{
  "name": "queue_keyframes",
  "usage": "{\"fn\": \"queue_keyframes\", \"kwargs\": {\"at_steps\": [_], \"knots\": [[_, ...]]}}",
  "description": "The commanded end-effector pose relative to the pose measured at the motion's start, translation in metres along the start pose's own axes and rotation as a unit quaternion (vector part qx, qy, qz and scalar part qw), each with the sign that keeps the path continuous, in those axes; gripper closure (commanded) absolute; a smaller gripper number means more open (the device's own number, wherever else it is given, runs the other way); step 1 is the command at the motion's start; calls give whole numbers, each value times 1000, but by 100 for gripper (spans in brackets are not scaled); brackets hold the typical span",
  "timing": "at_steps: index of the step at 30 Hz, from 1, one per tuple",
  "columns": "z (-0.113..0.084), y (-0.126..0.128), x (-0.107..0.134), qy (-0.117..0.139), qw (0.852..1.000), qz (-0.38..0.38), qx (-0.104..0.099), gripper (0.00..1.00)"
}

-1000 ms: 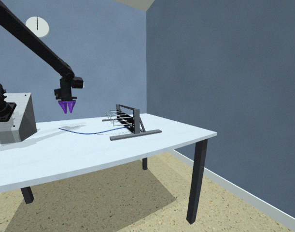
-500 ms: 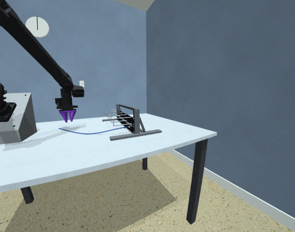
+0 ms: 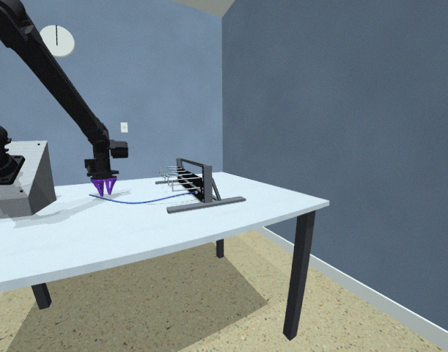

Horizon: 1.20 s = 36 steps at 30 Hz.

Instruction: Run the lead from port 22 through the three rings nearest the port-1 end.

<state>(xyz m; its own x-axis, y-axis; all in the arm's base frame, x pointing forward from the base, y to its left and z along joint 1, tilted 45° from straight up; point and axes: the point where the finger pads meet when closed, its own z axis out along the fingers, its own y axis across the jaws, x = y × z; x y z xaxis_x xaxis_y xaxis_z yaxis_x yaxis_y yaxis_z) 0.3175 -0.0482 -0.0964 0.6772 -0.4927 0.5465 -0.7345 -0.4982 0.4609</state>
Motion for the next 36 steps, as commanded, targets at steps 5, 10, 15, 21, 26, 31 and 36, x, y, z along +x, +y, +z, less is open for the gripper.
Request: {"fn": "queue_keyframes", "kwargs": {"at_steps": [5, 10, 15, 21, 26, 31, 36], "knots": [[11, 0, 1, 0, 1000, -7, 3, 68], [7, -3, 5, 5, 1000, -4, 11, 68], [7, -4, 5, 5, 1000, -4, 11, 68], [7, -4, 5, 5, 1000, -2, 11, 68], [7, -4, 5, 5, 1000, -2, 11, 68], [7, -4, 5, 5, 1000, -2, 11, 68], [7, -4, 5, 5, 1000, -2, 11, 68]]}}
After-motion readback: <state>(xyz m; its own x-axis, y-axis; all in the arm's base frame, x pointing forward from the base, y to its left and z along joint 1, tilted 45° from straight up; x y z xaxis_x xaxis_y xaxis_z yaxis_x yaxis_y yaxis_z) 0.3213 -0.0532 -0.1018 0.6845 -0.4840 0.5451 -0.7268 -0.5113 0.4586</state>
